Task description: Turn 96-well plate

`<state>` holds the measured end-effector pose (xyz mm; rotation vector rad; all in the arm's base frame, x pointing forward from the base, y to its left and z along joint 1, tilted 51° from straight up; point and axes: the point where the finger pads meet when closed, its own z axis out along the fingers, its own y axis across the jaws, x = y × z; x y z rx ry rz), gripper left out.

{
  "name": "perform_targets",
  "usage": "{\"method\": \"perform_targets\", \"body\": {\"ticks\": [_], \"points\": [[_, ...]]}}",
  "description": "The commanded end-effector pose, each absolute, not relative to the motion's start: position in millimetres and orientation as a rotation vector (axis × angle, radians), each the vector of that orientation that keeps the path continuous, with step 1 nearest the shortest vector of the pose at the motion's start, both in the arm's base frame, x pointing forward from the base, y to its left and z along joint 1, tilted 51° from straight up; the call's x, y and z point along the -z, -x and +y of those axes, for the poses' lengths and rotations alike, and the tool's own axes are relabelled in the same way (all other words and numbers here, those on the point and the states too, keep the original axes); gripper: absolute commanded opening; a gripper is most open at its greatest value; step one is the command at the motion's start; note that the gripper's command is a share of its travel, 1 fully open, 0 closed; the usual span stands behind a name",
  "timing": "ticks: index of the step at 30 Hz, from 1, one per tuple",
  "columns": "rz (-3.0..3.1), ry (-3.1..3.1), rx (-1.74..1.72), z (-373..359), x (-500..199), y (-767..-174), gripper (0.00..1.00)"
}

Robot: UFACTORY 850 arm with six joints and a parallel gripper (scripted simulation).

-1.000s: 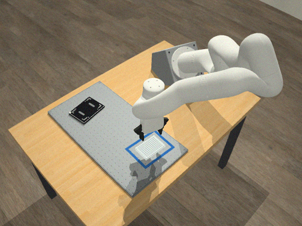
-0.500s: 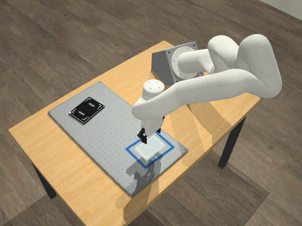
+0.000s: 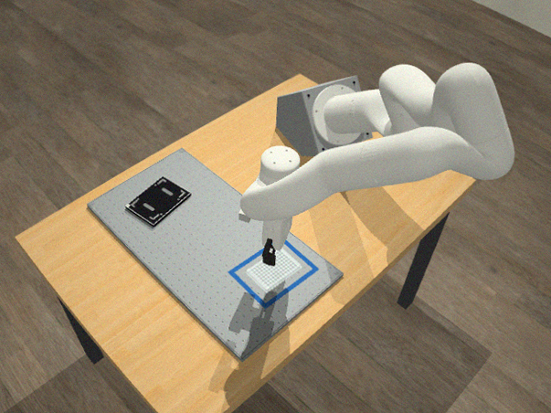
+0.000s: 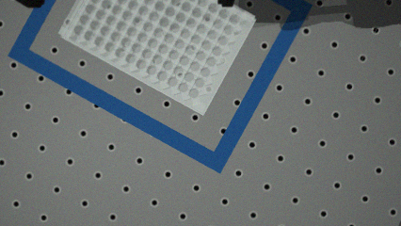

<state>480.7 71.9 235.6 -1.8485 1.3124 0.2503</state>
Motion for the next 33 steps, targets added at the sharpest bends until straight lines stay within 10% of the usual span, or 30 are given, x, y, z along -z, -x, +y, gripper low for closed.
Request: {"method": "perform_targets", "body": {"ticks": [1,33], "points": [[1.153,1.934,-0.156,71.6,-235.9,-481.1,1.0],[0.194,2.259,0.329,71.6,-235.9,-481.1,1.0]]}}
